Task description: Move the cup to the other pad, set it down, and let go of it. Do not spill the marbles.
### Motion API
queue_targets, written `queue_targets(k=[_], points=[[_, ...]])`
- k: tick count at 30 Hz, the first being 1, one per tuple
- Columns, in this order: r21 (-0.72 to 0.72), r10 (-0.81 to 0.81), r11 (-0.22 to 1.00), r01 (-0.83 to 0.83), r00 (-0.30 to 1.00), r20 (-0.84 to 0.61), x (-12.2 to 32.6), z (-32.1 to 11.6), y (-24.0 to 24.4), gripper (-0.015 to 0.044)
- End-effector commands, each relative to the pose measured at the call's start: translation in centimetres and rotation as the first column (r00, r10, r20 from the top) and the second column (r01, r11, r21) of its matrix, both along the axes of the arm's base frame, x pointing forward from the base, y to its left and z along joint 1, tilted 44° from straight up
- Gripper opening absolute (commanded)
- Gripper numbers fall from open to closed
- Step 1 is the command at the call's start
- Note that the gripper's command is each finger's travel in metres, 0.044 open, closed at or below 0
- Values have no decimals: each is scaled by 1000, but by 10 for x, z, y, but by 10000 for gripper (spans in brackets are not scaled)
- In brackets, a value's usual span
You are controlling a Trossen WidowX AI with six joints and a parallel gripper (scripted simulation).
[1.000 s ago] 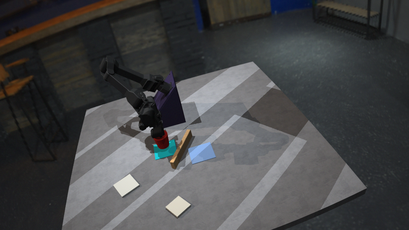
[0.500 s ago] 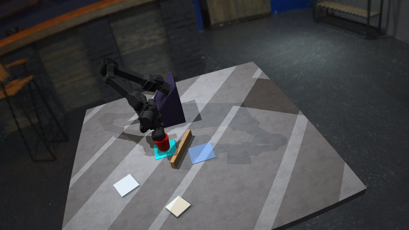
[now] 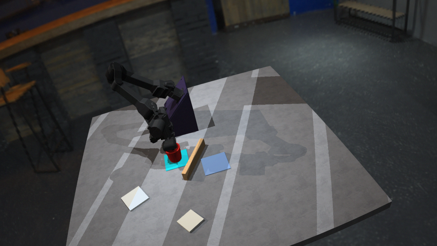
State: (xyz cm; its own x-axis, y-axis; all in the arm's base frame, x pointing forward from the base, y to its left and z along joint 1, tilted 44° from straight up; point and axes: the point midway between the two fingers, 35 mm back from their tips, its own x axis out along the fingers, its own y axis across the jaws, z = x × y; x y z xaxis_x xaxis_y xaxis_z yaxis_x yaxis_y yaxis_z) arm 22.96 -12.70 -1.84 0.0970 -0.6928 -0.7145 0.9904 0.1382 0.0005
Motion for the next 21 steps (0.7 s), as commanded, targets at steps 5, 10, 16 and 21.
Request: queue_targets(k=[5,10,16,21], points=[[0,-1,1000,1,1000,2,0,0,0,53],[0,-1,1000,1,1000,2,0,0,0,128],[0,-1,1000,1,1000,2,0,1,1,128],[2,-1,1000,1,1000,1,1,4,4,128]])
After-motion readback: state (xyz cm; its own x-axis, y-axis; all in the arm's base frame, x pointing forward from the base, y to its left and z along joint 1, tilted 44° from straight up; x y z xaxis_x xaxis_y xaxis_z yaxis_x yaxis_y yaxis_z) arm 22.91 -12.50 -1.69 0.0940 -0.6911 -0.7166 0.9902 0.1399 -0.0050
